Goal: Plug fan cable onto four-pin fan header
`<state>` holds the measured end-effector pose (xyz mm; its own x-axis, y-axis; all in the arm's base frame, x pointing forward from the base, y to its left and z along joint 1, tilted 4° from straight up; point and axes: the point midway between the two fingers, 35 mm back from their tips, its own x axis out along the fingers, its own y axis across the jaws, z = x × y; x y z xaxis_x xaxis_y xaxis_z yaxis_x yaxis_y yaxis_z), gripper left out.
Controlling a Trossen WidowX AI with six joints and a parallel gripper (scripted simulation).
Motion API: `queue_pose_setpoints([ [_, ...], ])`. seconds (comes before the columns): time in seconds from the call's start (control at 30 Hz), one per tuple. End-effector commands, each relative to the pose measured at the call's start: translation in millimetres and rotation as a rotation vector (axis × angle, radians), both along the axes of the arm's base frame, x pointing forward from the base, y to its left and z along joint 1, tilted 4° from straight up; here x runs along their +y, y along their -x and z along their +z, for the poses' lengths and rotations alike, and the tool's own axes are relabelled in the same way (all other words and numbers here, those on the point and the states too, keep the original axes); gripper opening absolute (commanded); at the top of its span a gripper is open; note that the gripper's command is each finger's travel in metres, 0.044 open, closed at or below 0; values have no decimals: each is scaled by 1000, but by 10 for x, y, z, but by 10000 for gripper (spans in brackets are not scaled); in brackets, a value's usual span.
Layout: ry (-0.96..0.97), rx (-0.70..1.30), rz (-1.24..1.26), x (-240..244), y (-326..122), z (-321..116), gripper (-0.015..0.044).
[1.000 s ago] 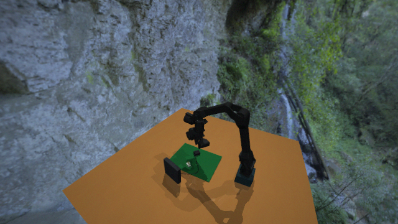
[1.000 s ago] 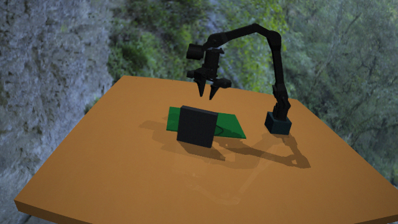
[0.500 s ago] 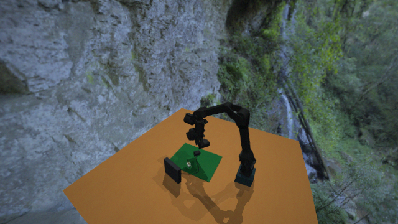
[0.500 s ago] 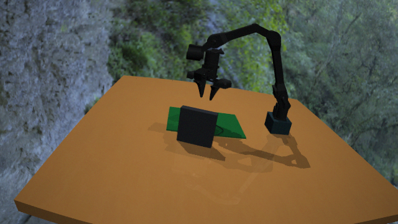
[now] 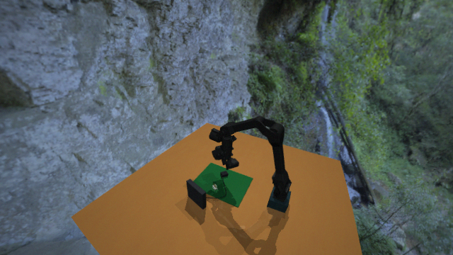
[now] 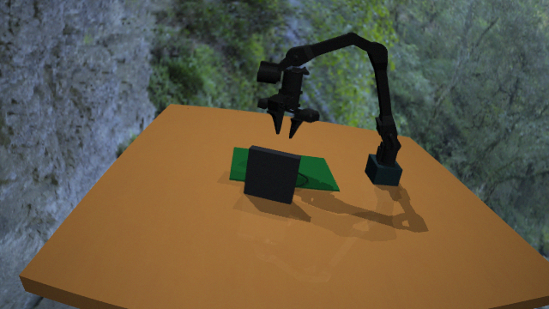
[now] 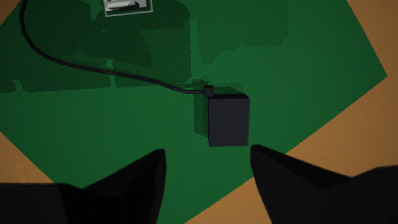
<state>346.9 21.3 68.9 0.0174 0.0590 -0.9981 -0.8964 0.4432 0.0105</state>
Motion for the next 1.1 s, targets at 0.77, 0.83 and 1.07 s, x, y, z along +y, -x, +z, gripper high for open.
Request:
queue_pose_setpoints([
  [0.77,2,-2,-2,-3,-3,-1,440],
  [0.83,2,-2,-2,-3,-3,-1,440],
  [1.07,5,3,-1,-1,-6,2,414],
])
